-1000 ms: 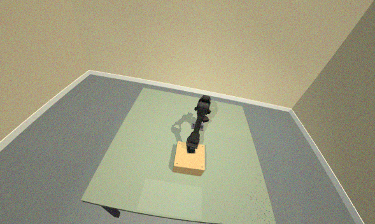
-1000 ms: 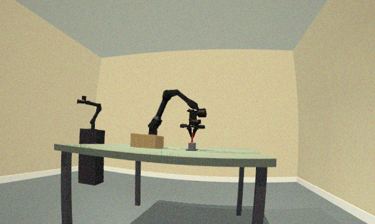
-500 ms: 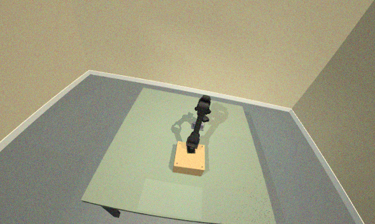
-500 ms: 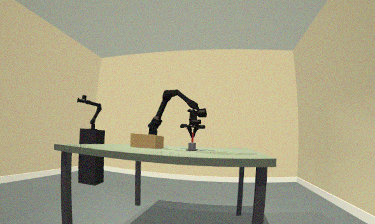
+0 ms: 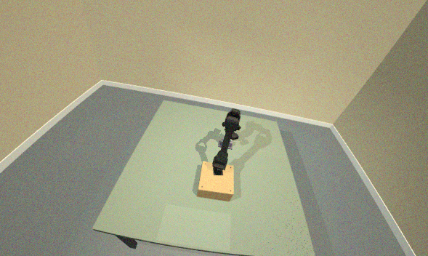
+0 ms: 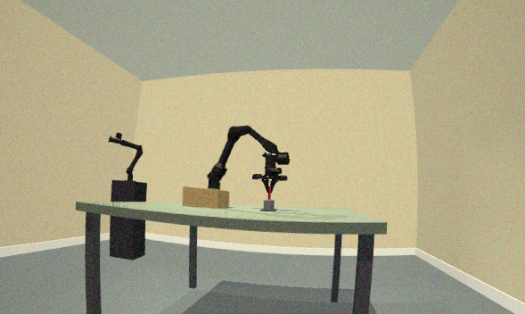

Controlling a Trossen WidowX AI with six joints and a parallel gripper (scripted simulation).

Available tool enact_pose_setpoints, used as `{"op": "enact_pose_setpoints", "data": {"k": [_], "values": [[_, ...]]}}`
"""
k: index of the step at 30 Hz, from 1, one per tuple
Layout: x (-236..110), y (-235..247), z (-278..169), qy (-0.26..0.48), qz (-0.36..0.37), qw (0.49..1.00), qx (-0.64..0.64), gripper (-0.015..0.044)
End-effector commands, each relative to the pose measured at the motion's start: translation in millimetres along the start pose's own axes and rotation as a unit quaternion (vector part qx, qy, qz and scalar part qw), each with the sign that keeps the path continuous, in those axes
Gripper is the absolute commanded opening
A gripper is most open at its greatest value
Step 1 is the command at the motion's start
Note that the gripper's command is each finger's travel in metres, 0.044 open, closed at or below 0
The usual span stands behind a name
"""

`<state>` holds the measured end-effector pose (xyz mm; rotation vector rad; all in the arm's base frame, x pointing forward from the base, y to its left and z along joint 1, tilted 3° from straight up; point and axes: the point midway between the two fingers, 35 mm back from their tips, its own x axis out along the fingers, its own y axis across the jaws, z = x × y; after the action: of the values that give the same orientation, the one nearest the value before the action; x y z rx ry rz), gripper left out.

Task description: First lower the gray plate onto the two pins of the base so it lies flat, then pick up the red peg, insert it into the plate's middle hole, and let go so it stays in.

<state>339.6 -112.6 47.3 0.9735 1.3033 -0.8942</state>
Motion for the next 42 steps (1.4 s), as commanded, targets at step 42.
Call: {"op": "enact_pose_setpoints", "data": {"k": [42], "values": [[-12.7, -2.2, 0.1, 0.002, 0.000, 1.000, -0.002, 0.0150]]}}
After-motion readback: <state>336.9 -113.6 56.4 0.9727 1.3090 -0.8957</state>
